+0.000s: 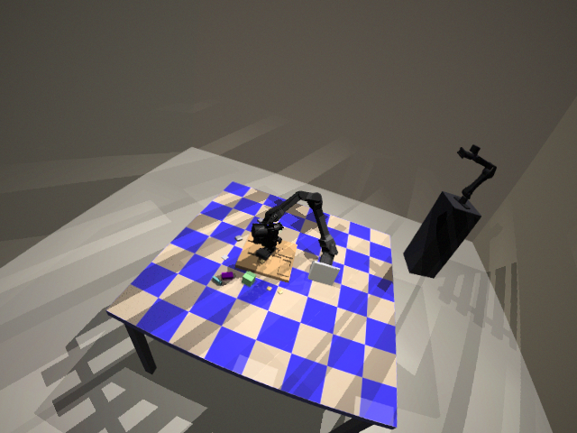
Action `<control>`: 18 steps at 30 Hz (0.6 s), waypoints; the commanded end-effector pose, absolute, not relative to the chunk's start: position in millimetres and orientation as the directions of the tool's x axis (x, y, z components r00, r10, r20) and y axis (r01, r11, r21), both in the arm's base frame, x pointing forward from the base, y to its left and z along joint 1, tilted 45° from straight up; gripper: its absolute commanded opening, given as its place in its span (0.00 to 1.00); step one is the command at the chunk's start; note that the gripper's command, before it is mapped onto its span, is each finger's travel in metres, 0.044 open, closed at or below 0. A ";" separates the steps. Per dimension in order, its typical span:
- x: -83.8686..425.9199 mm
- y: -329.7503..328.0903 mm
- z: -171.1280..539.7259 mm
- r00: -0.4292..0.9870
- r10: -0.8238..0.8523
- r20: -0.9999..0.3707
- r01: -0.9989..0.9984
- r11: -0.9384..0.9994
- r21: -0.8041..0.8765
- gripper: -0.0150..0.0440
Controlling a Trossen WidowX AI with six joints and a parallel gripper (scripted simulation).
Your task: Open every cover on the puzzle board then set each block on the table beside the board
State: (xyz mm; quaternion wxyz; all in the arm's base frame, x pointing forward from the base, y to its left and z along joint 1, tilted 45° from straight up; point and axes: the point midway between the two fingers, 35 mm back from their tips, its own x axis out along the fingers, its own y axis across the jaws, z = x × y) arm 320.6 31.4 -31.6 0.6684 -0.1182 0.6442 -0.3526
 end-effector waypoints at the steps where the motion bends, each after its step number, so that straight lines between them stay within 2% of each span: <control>1: 333.3 16.2 -12.8 -0.060 -0.625 -0.778 0.455 0.677 -0.578 0.25; 18: 355.1 -53.3 43.8 -0.052 -0.654 -0.755 0.833 0.389 -0.394 0.25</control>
